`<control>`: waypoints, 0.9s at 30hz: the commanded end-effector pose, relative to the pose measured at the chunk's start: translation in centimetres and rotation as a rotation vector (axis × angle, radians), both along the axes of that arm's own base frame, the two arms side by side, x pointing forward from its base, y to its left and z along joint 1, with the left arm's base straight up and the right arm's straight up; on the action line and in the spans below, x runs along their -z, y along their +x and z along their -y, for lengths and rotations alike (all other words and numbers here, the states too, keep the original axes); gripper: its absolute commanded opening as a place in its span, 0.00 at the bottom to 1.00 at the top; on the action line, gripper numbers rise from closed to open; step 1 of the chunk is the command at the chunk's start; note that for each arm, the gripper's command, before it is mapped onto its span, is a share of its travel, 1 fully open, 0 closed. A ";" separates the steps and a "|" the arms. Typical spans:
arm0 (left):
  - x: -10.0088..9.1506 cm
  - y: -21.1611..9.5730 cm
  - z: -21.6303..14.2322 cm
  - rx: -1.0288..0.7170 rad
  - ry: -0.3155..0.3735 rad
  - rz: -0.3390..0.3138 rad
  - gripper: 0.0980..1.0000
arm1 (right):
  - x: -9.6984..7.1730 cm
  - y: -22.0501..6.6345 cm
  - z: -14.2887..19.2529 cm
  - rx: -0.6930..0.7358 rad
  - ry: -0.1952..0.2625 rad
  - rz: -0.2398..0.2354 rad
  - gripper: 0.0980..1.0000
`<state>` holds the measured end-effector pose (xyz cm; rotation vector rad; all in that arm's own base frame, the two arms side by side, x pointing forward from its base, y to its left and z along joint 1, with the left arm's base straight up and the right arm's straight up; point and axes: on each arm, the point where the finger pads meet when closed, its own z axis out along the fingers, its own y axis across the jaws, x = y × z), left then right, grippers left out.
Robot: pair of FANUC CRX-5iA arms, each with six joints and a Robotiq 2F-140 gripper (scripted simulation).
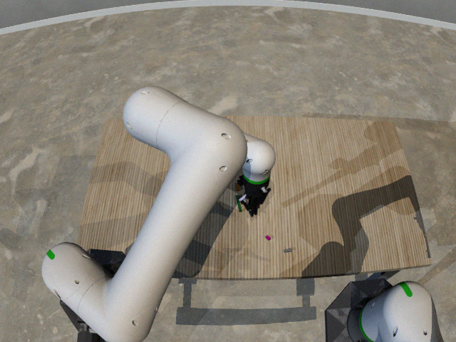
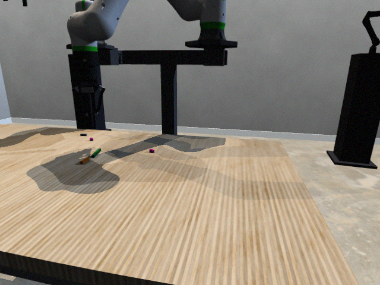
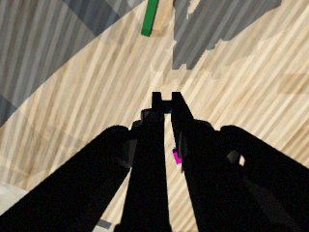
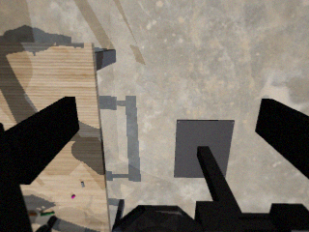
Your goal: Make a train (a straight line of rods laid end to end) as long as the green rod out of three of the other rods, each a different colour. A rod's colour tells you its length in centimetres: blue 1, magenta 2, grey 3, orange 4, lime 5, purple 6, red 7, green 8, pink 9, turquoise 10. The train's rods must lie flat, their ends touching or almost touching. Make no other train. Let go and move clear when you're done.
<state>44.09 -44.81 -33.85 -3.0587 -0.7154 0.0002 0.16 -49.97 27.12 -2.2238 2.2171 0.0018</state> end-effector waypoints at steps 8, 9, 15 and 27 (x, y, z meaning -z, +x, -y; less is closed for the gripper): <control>3.9 0.1 0.1 0.000 -0.002 0.002 0.03 | -0.1 0.0 0.0 0.000 -0.002 0.000 1.00; 4.3 0.1 0.1 0.000 -0.002 0.002 0.03 | -0.1 0.0 0.0 0.000 -0.002 0.000 1.00; 6.0 0.2 0.1 0.000 -0.002 0.002 0.03 | -0.1 0.0 0.0 0.000 -0.002 0.000 1.00; 6.5 0.2 0.1 0.000 -0.002 0.002 0.03 | -0.1 0.0 0.0 0.000 -0.002 0.000 1.00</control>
